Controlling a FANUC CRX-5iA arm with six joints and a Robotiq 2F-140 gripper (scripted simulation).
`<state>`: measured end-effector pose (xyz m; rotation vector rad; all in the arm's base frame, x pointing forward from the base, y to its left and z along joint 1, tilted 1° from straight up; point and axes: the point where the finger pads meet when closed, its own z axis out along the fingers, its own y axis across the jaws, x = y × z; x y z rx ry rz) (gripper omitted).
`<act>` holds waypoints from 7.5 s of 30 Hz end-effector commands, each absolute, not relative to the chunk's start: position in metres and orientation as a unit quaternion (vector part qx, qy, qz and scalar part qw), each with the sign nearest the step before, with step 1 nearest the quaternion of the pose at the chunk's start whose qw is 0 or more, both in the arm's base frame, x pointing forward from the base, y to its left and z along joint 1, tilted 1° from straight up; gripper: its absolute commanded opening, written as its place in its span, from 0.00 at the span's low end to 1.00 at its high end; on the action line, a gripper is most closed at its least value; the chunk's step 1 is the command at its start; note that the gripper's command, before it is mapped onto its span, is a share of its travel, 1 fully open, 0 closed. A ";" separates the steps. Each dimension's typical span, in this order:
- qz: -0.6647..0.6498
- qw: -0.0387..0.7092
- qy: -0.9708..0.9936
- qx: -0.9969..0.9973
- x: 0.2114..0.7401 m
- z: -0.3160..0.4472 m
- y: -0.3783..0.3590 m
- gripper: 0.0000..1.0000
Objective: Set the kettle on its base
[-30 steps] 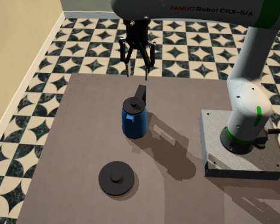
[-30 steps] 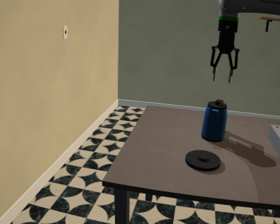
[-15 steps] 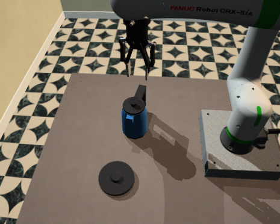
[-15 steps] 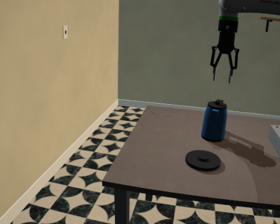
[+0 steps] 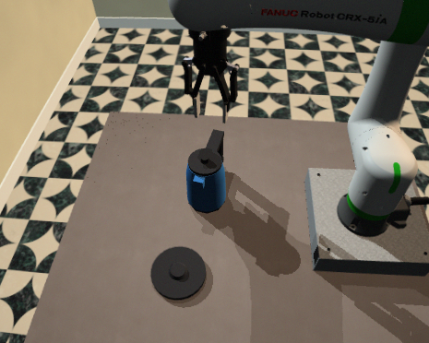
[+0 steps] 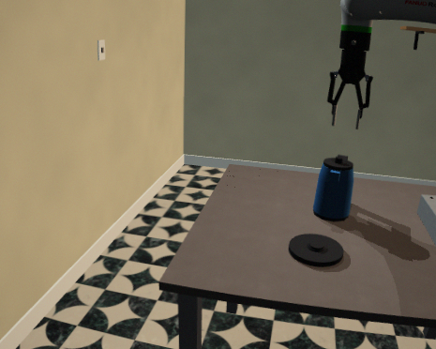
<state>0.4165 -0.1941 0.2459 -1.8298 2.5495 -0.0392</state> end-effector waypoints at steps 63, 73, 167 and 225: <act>-0.013 0.002 0.812 -0.583 0.419 0.135 -0.196 0.47; -0.013 0.002 0.812 -0.583 0.419 0.135 -0.196 0.47; -0.013 0.002 0.812 -0.583 0.419 0.086 -0.197 0.00; -0.013 0.002 0.812 -0.583 0.419 0.086 -0.197 0.00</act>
